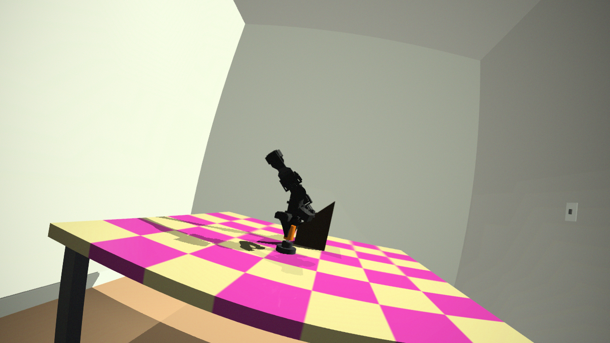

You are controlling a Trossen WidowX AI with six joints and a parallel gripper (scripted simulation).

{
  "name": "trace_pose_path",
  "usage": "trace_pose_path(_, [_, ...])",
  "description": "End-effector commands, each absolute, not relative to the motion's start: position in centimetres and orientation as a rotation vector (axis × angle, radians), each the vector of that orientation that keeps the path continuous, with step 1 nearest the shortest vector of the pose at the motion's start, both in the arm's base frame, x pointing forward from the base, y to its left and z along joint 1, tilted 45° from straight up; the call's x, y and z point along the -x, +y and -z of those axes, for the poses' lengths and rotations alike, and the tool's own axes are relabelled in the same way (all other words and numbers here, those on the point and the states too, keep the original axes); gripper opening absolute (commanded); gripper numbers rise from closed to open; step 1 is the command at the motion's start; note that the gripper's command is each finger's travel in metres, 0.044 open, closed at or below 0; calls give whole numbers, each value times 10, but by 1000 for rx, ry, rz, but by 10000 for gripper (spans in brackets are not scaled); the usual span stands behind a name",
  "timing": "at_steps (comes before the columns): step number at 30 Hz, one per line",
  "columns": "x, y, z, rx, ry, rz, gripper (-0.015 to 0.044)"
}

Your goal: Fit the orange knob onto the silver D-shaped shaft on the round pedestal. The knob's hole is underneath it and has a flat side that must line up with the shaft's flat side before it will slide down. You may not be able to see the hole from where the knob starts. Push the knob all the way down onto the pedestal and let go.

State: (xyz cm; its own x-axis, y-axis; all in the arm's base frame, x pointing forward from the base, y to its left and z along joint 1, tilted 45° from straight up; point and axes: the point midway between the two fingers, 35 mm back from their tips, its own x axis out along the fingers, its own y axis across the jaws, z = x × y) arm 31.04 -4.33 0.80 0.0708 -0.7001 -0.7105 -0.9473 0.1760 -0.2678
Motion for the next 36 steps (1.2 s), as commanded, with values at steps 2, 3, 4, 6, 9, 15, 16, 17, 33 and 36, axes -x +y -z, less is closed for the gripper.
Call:
trace_pose_path(2, [-310,-47,-5,1576,1687,-392,0])
trace_pose_path(3, [-310,-47,-4,1571,1687,-386,0])
trace_pose_path(4, [-310,-48,-4,1566,1687,-380,0])
trace_pose_path(6, [-310,-49,-3,1556,1686,-367,0])
trace_pose_path(9, [-311,-50,-1,1541,1685,-348,0])
trace_pose_path(15, [-310,-51,-1,1539,1685,-353,0])
trace_pose_path(16, [-310,-51,-1,1539,1685,-353,0])
trace_pose_path(17, [-310,-51,-1,1539,1685,-353,0])
trace_pose_path(33, [-310,-51,-1,1539,1685,-353,341])
trace_pose_path(36, [-310,-51,-1,1539,1685,-353,420])
